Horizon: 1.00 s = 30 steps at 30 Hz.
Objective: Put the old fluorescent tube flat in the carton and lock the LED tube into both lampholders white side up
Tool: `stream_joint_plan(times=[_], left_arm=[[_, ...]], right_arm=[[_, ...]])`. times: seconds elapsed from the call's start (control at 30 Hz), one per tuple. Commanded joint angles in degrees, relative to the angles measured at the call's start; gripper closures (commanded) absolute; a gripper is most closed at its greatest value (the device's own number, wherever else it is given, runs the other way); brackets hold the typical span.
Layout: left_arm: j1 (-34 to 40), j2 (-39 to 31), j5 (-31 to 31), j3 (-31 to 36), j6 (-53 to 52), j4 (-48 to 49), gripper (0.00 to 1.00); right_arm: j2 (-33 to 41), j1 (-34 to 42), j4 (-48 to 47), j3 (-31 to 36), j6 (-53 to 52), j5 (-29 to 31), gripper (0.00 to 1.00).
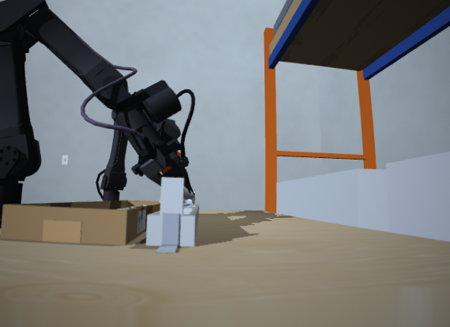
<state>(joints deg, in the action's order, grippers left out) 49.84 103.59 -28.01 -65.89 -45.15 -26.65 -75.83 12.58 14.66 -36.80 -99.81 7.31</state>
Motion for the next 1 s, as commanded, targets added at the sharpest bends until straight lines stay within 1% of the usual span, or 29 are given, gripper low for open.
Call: stream_joint_plan(times=[0.0, 0.2, 0.23, 0.3, 0.33, 0.77, 0.8, 0.87, 0.97], left_arm=[[1.4, -2.14, -2.35, 2.16, -0.39, 2.66, 0.89], [2.65, -2.92, -5.51, 5.45, -0.82, 7.49, 0.89], [2.59, -2.88, -4.16, 5.55, -0.88, 5.62, 0.89], [2.59, -2.88, -4.16, 5.55, -0.88, 5.62, 0.89], [3.05, -3.11, -6.48, 6.52, -1.0, 9.19, 0.89], [5.23, -3.89, -12.09, 12.1, -2.57, 18.1, 0.89], [5.17, -3.89, -11.0, 12.13, -2.1, 16.4, 0.89], [5.17, -3.89, -11.0, 12.13, -2.1, 16.4, 0.89], [5.57, -3.89, -12.7, 12.98, -2.88, 18.91, 0.89]], right_arm=[[2.51, 0.95, -2.52, 2.95, 0.49, 1.53, 0.89], [4.43, 1.5, -8.05, 6.9, 0.73, 2.54, 0.89], [4.2, 1.45, -5.72, 6.89, 0.78, 2.18, 0.89], [4.2, 1.45, -5.72, 6.89, 0.78, 2.18, 0.89], [5.0, 1.66, -10.1, 8.18, 0.79, 2.86, 0.89], [7.1, 2.71, -20.39, 15.18, 1.43, 4.67, 0.89], [6.86, 2.65, -18.26, 15.12, 1.45, 4.35, 0.89], [6.86, 2.65, -18.26, 15.12, 1.45, 4.35, 0.89], [7.21, 2.88, -21.36, 16.29, 1.56, 4.86, 0.89]])
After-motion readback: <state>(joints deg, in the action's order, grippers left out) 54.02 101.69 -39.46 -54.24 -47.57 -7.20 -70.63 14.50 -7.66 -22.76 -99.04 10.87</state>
